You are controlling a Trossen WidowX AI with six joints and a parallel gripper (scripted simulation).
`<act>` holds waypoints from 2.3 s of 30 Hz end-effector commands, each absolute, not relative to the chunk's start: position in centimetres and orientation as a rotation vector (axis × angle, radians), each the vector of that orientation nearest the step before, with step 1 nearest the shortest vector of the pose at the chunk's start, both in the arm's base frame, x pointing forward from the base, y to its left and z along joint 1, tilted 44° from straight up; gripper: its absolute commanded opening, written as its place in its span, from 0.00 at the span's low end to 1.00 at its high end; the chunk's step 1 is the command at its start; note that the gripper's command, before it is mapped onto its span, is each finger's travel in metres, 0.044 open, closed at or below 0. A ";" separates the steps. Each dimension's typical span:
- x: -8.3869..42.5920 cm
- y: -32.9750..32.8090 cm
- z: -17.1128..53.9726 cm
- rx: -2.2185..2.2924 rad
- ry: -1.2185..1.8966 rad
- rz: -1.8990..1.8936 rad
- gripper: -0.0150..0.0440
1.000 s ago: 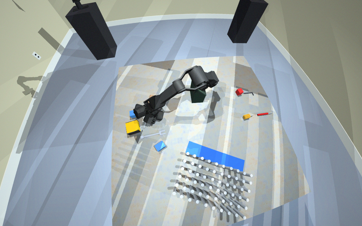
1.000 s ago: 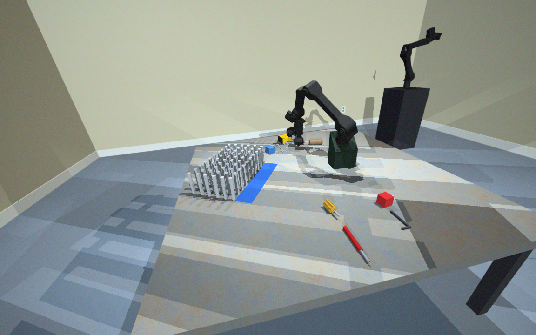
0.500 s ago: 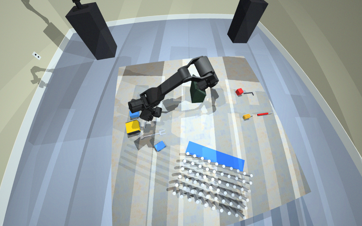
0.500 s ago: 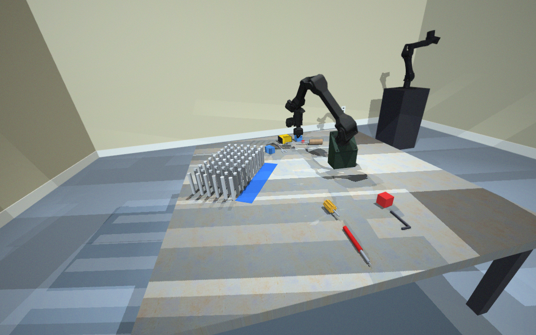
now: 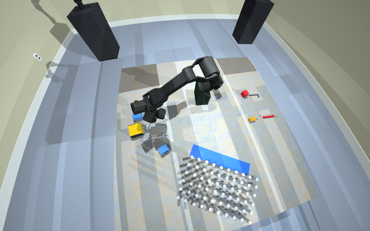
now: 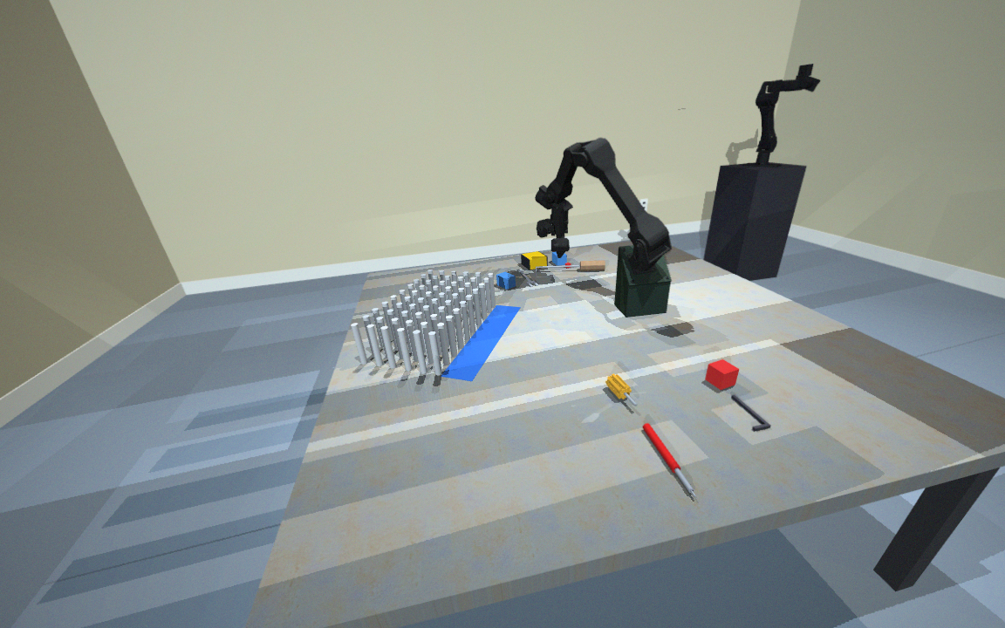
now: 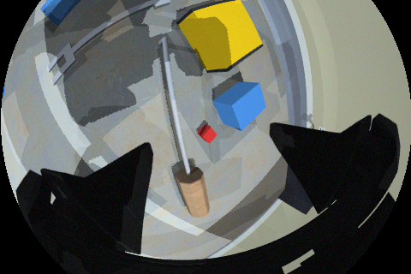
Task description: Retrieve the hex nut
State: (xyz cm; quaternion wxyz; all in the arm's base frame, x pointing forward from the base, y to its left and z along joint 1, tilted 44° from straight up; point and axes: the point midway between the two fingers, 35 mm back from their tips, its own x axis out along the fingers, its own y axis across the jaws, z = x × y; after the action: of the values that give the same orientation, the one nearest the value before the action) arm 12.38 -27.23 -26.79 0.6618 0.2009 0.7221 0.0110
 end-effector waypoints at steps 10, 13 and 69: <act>10.1 -27.3 -26.7 0.809 1.599 -0.297 1.00; 8.2 -27.2 -26.6 1.118 1.529 -0.573 1.00; -1.9 -24.1 -25.5 2.990 0.023 -2.135 0.73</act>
State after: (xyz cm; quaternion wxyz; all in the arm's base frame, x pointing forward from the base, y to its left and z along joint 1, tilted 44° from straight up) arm -1.90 -24.09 -25.54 0.2617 -0.7846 -0.0082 0.5620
